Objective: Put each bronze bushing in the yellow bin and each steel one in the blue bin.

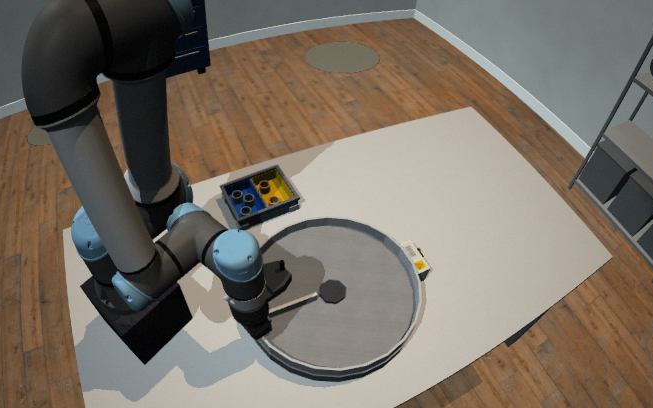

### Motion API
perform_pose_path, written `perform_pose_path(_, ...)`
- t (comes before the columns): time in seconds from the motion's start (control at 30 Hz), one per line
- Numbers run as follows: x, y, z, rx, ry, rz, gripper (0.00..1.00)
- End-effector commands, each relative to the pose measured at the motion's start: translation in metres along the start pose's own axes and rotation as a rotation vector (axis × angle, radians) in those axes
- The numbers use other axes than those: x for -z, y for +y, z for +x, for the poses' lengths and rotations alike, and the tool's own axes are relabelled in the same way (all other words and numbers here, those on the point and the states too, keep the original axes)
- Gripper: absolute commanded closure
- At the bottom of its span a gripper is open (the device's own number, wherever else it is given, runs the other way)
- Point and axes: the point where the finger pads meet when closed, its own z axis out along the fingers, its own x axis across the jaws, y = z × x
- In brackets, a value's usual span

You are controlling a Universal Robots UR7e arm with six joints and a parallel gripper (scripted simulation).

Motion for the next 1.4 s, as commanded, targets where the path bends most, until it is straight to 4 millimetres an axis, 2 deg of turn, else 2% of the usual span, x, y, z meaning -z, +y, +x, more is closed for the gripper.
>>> perform_pose_path(0.0,0.001,0.000,0.000,0.000,0.001,0.000,1.00)
perform_pose_path(1.37,0.013,0.000,0.000,0.000,0.001,0.000,1.00)
